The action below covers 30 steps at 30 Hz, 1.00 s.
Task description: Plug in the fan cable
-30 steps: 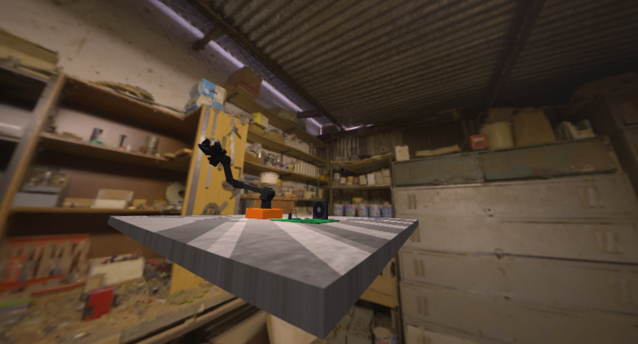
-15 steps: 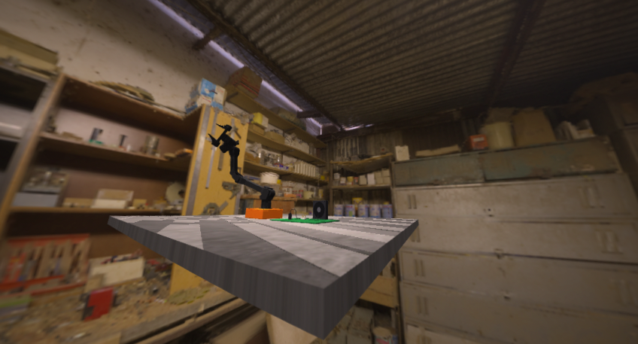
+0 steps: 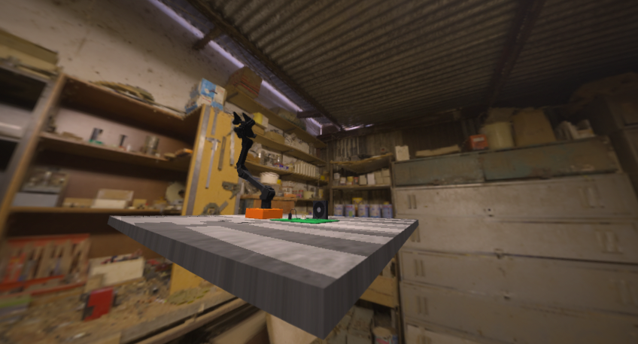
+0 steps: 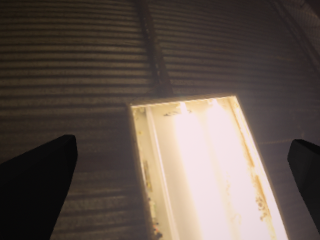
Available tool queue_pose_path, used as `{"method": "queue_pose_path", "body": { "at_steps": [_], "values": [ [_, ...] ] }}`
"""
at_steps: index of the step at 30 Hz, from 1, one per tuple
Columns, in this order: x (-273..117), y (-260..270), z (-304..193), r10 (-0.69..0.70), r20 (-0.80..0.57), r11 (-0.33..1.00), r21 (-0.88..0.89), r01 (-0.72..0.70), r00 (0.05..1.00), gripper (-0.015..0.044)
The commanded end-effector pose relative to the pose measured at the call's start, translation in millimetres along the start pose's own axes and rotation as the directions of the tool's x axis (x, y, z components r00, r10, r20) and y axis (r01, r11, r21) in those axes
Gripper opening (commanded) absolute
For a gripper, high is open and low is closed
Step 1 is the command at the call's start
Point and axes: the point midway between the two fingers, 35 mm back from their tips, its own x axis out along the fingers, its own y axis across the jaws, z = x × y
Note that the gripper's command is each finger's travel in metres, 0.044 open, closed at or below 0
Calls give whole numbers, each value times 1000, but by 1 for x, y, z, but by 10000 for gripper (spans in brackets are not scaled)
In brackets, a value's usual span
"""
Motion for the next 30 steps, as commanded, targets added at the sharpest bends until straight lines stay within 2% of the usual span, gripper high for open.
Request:
{"method": "queue_pose_path", "body": {
  "at_steps": [1,4,8,11,14,18,22,26,30],
  "values": [
    [5,-64,-37,-91,-84,896,-442,45,992,440],
    [5,-104,-52,-154,-114,745,-666,40,981,440],
    [4,-161,-67,-252,-139,460,-888,-8,958,440],
    [2,-205,-73,-322,-144,210,-975,-78,936,440],
    [-1,-250,-73,-396,-136,-44,-985,-167,908,440],
    [-6,-303,-66,-490,-106,-320,-902,-291,865,440],
    [-16,-365,-48,-611,-41,-561,-683,-469,791,440],
    [-30,-415,-25,-703,37,-656,-419,-628,710,440],
    [-46,-461,4,-778,133,-628,-130,-767,615,440]
  ]
}}
